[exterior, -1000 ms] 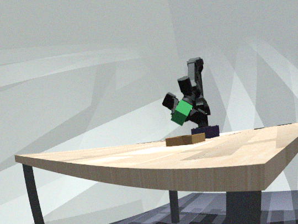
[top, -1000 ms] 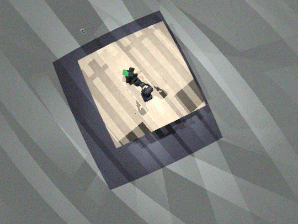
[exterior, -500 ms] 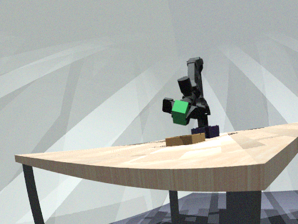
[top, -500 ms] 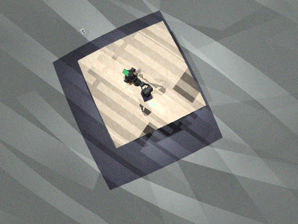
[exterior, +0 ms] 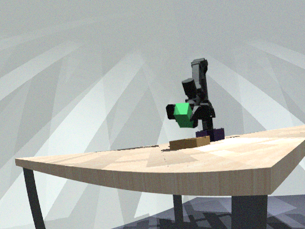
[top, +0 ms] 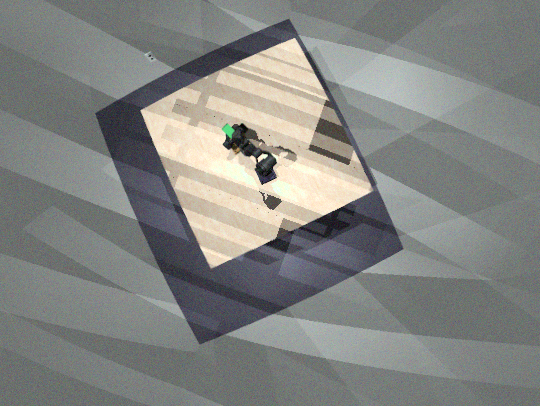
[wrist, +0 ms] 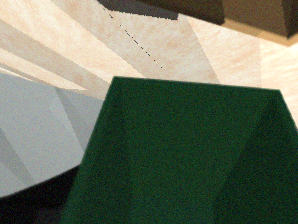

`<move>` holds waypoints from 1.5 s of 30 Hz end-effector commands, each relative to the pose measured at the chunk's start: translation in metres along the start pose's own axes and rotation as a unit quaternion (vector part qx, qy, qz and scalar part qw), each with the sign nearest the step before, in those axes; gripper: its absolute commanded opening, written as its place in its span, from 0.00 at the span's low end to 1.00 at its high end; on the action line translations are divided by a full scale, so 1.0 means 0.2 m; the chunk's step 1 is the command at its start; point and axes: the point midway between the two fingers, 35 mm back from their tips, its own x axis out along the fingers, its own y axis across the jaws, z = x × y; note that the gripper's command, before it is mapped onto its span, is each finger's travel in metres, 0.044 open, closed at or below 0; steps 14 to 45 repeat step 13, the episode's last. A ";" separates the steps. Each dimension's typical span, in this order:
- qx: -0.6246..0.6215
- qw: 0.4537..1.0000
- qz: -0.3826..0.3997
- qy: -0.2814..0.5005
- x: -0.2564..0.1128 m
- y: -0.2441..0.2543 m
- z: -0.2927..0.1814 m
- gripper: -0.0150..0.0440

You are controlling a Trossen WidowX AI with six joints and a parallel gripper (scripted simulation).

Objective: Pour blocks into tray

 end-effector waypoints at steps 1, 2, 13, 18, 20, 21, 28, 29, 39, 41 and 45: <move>0.009 1.000 0.002 0.002 0.00 0.00 0.00 0.25; 0.009 1.000 0.002 0.004 0.00 0.00 0.00 0.25; 0.009 0.999 0.006 0.037 0.02 0.00 0.00 0.25; 0.009 0.999 0.006 0.037 0.02 0.00 0.00 0.25; 0.009 0.999 0.006 0.037 0.02 0.00 0.00 0.25; 0.009 0.999 0.006 0.037 0.02 0.00 0.00 0.25; 0.009 0.999 0.006 0.037 0.02 0.00 0.00 0.25; 0.009 0.999 0.006 0.037 0.02 0.00 0.00 0.25; 0.009 0.999 0.006 0.037 0.02 0.00 0.00 0.25; 0.009 0.999 0.006 0.037 0.02 0.00 0.00 0.25; 0.009 0.999 0.006 0.037 0.02 0.00 0.00 0.25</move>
